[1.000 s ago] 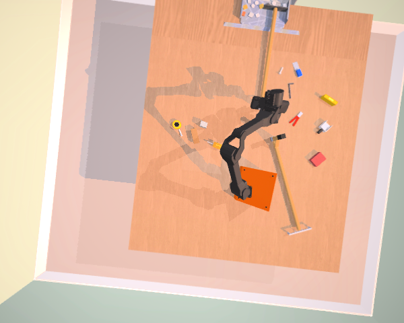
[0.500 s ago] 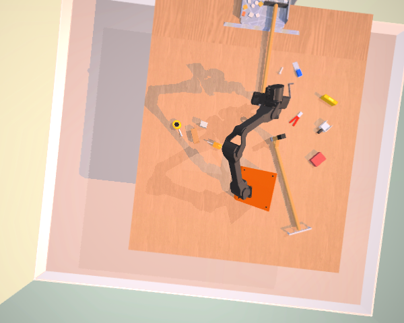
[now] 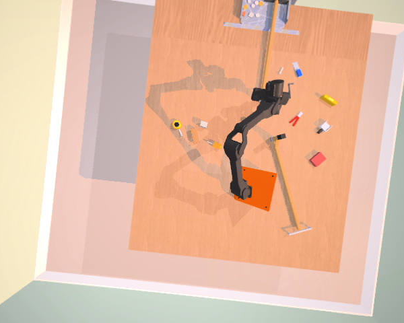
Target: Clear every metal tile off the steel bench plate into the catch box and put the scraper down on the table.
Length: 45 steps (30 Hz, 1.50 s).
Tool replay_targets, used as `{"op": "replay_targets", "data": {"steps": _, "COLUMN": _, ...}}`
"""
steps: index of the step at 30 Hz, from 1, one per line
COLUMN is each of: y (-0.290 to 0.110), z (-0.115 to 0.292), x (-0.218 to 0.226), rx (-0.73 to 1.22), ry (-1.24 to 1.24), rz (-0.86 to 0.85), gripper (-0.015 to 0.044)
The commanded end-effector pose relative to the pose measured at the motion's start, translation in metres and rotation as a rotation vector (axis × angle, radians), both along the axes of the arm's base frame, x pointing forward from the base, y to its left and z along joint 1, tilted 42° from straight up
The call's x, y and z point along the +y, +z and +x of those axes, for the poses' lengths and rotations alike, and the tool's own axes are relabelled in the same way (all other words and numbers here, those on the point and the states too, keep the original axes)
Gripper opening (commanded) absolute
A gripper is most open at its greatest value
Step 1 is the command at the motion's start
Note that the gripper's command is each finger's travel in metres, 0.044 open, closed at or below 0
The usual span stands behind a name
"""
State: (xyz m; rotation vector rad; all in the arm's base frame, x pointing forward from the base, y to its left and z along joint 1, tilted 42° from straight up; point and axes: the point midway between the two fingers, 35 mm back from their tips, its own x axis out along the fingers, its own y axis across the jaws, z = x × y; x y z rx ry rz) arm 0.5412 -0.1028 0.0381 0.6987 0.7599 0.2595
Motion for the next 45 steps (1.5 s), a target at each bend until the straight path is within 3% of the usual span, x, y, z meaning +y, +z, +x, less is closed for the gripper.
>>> {"op": "replay_targets", "data": {"steps": 1, "y": 0.000, "z": 0.000, "x": 0.000, "rx": 0.000, "ry": 0.000, "rz": 0.000, "gripper": 0.0000}}
{"op": "replay_targets", "data": {"steps": 24, "y": 0.001, "z": 0.001, "x": 0.000, "rx": -0.004, "ry": -0.003, "rz": -0.001, "gripper": 0.0000}}
{"op": "replay_targets", "data": {"steps": 45, "y": -0.001, "z": -0.026, "x": -0.004, "rx": -0.002, "ry": -0.003, "rz": -0.003, "gripper": 0.0000}}
